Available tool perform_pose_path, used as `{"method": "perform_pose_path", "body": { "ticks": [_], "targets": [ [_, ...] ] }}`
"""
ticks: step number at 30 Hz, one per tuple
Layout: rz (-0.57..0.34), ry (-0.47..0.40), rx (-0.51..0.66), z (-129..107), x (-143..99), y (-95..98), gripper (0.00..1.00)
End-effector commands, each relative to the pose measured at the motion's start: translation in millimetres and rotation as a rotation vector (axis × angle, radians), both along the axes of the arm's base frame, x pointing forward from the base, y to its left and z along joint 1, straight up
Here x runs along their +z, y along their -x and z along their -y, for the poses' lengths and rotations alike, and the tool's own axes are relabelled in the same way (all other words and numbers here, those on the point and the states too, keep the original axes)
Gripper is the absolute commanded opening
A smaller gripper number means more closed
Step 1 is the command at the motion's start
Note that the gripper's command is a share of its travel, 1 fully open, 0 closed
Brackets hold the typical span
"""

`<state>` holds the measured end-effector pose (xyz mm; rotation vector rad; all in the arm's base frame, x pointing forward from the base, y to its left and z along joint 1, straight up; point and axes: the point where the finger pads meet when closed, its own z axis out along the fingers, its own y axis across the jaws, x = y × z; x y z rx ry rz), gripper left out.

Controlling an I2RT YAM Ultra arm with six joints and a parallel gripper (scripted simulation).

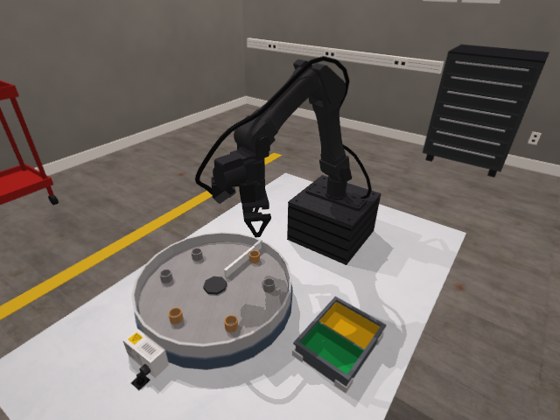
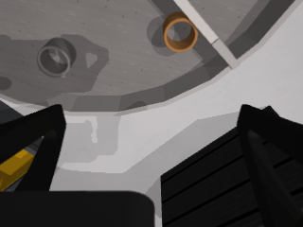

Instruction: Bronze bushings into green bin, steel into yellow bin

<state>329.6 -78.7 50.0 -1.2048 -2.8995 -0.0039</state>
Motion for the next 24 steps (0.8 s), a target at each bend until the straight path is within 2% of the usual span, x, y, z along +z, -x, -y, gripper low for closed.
{"method": "perform_pose_path", "body": {
  "ticks": [1,3,4,24],
  "targets": [
    [0.044,0.003,-0.003,-1.2,15.1,-6.8,1.00],
    [0.045,0.003,-0.003,-1.1,15.1,-7.1,1.00],
    [0.045,0.003,-0.003,-1.1,15.1,-7.1,0.11],
    [0.045,0.003,-0.003,-1.1,15.1,-7.1,0.11]
  ]
}}
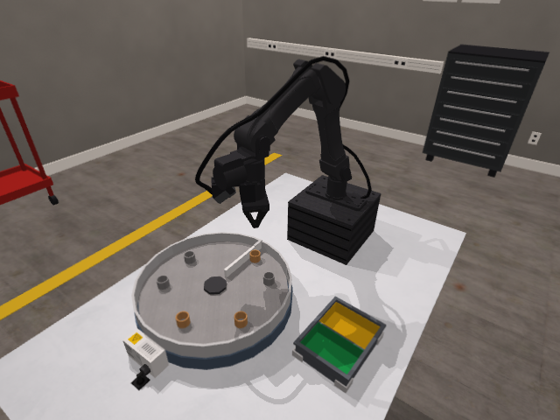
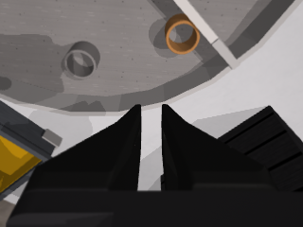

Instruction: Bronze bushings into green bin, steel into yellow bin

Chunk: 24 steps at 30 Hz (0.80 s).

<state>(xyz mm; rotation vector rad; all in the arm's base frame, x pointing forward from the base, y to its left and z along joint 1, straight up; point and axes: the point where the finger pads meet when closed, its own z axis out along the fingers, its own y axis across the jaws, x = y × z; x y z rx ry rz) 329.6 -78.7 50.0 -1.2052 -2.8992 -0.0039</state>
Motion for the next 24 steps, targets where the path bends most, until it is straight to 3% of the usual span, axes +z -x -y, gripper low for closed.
{"method": "perform_pose_path", "body": {
  "ticks": [1,24],
  "targets": [
    [0.046,0.003,-0.003,-1.1,15.1,-7.1,0.11],
    [0.046,0.003,-0.002,-1.1,15.1,-7.1,0.14]
  ]
}}
